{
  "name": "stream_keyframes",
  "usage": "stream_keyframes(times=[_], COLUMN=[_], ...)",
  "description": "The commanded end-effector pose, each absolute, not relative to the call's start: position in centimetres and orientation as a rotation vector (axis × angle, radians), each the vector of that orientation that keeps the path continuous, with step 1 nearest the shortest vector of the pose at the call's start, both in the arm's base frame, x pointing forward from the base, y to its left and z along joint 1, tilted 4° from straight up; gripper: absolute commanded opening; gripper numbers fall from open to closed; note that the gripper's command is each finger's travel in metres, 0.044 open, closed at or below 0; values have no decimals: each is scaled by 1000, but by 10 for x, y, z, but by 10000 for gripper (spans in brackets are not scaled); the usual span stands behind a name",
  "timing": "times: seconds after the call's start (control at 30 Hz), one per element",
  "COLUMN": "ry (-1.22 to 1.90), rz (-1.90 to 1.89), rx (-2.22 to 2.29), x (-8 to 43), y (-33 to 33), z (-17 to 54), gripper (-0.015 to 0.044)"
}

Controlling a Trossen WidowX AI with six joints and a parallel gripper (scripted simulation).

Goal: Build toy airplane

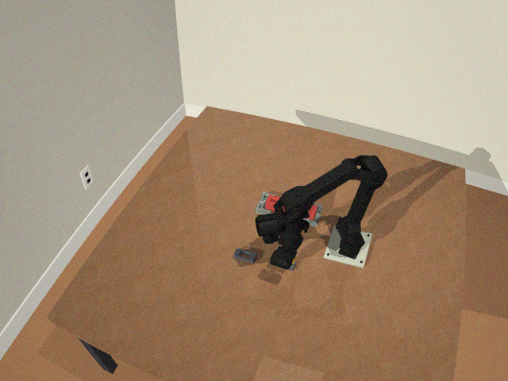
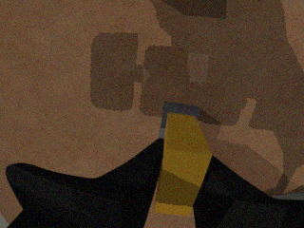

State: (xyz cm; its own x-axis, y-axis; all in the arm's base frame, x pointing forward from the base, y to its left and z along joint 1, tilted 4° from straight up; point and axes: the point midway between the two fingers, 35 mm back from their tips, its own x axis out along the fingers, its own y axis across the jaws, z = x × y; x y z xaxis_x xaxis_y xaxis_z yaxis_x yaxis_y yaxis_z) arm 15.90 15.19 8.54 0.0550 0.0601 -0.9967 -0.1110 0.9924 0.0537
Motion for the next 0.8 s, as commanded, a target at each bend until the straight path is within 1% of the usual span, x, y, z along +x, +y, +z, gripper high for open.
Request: stream_keyframes(times=[0.0,0.77], ry=[1503,1505], rz=[127,129], rx=[-38,-22], x=[161,157], y=[152,146], z=[99,171], gripper=[0,0])
